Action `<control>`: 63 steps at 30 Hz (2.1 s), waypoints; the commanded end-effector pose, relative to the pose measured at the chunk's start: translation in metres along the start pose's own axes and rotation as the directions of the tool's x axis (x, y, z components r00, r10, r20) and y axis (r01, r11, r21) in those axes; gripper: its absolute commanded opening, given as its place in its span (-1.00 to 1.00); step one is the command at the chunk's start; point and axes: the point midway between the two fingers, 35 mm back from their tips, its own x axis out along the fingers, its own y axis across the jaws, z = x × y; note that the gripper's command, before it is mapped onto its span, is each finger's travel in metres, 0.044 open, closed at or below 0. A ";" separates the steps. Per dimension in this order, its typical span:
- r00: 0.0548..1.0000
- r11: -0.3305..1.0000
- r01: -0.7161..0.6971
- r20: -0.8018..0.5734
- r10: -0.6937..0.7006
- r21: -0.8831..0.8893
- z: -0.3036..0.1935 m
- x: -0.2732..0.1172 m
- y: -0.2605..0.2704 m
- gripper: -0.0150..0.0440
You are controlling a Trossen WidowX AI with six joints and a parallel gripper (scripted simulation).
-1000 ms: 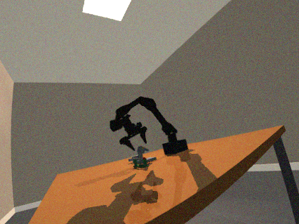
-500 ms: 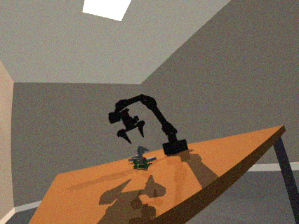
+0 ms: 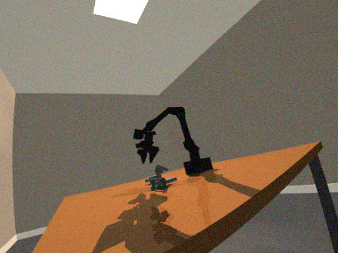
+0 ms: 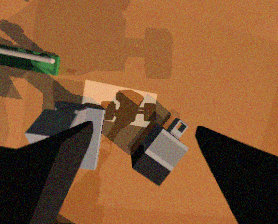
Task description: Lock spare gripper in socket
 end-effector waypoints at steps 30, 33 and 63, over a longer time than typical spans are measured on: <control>0.961 0.822 0.125 0.140 -0.240 0.556 -0.082 0.061 -0.042 1.00; 0.961 0.822 0.125 0.140 -0.240 0.556 -0.083 0.066 -0.042 1.00; 0.961 0.822 0.125 0.139 -0.240 0.556 -0.097 0.112 -0.038 1.00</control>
